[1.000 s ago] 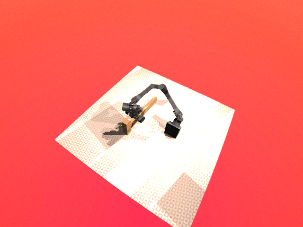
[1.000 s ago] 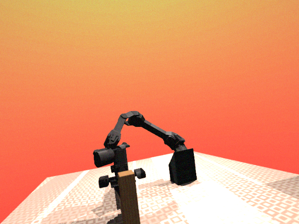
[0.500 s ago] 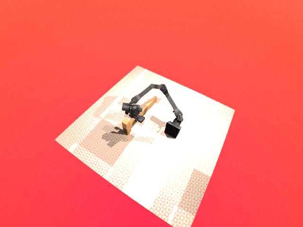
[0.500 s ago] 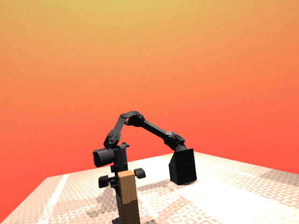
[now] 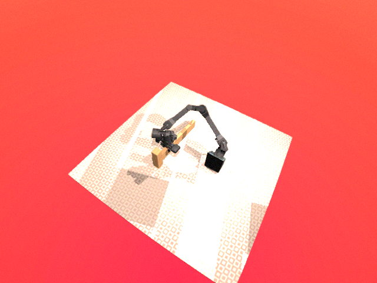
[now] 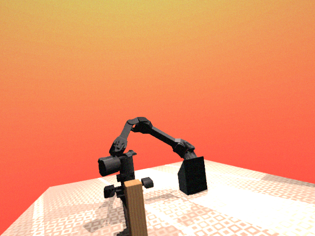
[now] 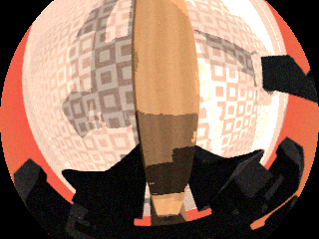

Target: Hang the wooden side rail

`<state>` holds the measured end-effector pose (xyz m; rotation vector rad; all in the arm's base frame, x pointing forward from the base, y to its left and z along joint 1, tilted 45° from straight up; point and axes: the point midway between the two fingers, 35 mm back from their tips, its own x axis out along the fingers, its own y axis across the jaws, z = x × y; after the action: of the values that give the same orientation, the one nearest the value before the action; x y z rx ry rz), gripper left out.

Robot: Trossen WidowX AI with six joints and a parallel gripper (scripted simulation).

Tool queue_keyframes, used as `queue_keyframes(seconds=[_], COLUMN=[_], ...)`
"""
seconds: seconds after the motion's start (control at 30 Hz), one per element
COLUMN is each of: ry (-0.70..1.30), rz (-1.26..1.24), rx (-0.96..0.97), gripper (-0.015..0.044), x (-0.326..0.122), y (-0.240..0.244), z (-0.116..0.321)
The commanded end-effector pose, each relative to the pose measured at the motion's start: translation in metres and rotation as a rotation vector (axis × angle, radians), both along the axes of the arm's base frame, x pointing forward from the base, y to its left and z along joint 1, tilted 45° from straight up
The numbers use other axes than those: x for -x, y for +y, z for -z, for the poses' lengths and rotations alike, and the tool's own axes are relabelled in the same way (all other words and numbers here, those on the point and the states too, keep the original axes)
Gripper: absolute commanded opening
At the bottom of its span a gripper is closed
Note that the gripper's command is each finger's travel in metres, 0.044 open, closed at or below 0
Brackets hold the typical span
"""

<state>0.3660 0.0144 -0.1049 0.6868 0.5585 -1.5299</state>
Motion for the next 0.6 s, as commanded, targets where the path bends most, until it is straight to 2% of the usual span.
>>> queue_keyframes(seconds=[0.0,0.57], ry=[-0.007,-0.007], rz=[-0.01,-0.01], rx=[-0.005,-0.005], gripper=[0.0,0.0], x=[-0.0005,-0.0007], y=[0.006,0.0072], z=[0.0004,0.0013])
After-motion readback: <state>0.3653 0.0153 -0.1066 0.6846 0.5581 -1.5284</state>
